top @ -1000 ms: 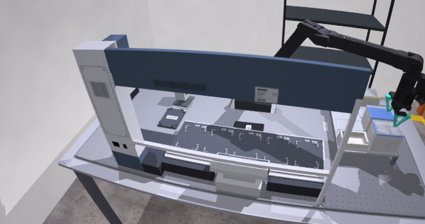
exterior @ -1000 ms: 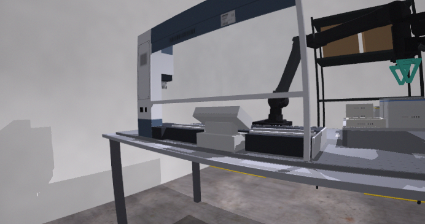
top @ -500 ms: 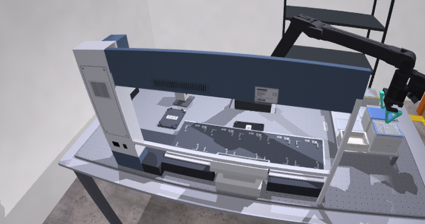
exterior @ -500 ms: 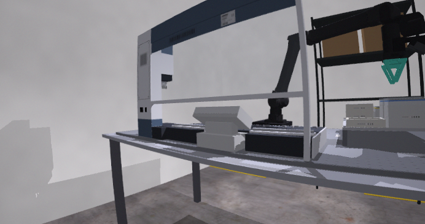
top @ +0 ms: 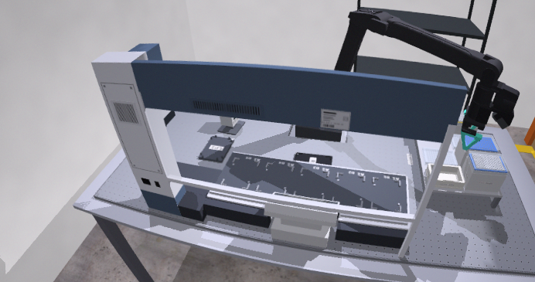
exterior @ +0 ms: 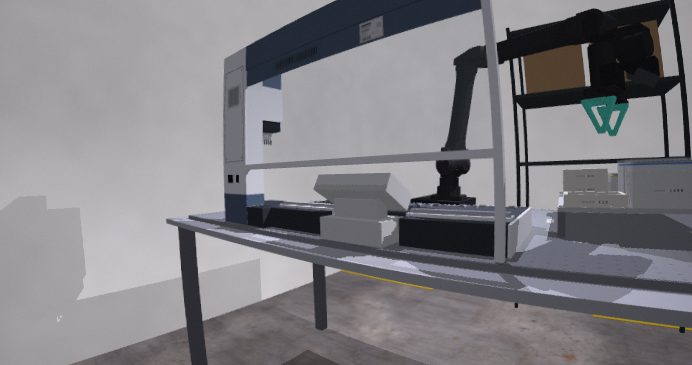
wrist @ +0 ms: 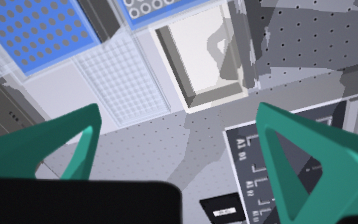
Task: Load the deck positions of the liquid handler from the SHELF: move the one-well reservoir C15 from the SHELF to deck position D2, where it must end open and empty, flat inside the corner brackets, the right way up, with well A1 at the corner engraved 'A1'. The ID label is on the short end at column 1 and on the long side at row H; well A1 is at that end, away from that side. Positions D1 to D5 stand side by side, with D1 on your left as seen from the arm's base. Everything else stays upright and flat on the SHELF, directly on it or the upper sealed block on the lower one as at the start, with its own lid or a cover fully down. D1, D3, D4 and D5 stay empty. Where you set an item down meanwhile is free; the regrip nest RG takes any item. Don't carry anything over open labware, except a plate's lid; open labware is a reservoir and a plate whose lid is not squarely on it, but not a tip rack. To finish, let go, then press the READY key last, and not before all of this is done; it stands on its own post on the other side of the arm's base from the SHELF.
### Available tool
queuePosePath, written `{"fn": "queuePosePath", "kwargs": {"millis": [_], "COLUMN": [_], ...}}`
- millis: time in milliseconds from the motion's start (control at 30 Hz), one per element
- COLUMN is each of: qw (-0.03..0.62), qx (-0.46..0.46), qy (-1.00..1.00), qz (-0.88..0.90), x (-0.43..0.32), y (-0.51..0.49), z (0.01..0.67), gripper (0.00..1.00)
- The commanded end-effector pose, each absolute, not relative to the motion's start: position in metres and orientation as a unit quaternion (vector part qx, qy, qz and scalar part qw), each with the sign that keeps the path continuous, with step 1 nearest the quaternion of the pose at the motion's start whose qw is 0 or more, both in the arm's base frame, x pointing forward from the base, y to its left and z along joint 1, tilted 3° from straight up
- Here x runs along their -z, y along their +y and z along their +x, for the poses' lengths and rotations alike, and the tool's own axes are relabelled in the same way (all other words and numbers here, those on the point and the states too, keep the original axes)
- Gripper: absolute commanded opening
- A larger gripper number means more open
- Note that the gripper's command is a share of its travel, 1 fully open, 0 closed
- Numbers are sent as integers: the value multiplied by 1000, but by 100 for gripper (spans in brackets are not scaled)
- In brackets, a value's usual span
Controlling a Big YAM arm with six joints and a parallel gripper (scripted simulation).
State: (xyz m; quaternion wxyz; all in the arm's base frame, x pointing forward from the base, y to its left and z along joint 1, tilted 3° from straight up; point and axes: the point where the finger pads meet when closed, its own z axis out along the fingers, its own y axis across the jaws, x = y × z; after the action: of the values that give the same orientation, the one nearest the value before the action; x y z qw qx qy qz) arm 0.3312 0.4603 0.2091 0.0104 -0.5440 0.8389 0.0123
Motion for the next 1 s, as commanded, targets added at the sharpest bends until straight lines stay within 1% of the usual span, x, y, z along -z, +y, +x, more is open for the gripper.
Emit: {"fn": "queuePosePath", "kwargs": {"millis": [0, 967], "qw": [43, 34], "qx": [-29, -33], "qy": [871, 965], "qz": [-489, -258], "x": [-237, -224], "y": [444, 322], "z": [338, 313], "gripper": [100, 100]}}
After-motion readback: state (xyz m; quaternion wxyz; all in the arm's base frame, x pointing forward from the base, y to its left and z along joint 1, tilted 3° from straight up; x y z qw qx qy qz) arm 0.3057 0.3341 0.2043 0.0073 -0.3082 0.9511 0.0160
